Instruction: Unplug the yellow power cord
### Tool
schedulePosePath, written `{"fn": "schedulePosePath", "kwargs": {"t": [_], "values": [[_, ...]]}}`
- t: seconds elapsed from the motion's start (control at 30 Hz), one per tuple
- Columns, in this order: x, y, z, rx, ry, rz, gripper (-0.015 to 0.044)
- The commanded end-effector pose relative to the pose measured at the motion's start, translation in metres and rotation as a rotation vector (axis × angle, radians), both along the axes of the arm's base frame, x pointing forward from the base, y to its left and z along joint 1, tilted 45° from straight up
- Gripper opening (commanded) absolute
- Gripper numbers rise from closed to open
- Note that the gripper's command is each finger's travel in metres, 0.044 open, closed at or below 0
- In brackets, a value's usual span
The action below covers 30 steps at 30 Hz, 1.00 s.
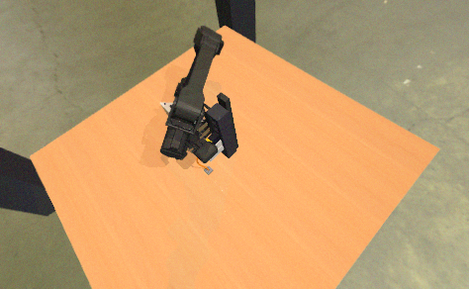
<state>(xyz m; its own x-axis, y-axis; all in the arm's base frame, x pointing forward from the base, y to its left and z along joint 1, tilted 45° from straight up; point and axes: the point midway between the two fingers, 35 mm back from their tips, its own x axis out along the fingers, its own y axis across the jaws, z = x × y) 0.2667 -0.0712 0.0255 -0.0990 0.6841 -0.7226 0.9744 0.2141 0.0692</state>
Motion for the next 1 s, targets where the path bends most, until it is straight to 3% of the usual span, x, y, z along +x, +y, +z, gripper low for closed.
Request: {"fn": "schedulePosePath", "kwargs": {"t": [0.0,0.97], "values": [[-0.002,0.007,0.006,0.003,0.003,-0.003,0.016],[-0.008,0.027,0.009,0.005,0.003,-0.003,0.016]]}}
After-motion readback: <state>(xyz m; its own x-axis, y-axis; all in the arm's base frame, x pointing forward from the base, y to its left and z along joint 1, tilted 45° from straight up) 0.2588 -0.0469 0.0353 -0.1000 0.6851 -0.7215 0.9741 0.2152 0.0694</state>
